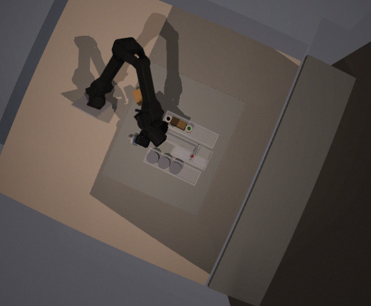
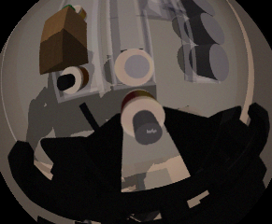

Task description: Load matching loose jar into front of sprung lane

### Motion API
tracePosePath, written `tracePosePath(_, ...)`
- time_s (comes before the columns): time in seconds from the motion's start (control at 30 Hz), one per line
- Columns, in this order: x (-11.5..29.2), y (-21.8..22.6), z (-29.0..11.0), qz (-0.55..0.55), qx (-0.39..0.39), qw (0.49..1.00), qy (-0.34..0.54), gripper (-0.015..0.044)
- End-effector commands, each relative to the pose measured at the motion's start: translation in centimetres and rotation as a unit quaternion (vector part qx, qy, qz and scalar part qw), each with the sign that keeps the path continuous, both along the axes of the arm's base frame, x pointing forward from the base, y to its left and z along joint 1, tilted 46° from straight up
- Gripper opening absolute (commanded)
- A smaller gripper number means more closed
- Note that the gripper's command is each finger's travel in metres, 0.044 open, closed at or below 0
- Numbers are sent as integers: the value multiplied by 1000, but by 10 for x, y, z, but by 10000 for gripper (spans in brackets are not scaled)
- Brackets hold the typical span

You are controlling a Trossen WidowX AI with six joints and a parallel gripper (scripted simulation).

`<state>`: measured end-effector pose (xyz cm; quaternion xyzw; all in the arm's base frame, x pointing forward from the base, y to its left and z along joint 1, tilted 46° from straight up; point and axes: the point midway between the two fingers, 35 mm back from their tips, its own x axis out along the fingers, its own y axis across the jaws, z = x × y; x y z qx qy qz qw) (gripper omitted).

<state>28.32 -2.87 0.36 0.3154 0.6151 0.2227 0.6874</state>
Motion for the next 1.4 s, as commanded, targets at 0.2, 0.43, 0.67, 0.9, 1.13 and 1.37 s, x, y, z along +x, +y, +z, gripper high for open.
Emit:
tracePosePath(0.2,3,2,-2,-3,3,1000,0,0)
tracePosePath(0.43,6,2,-2,-3,3,1000,0,0)
tracePosePath(0.67,9,1,-2,-3,3,1000,0,0)
tracePosePath(0.9,12,1,-2,-3,3,1000,0,0)
tracePosePath(1.13,15,0,-2,-3,3,1000,0,0)
tracePosePath(1.37,18,0,-2,-3,3,1000,0,0)
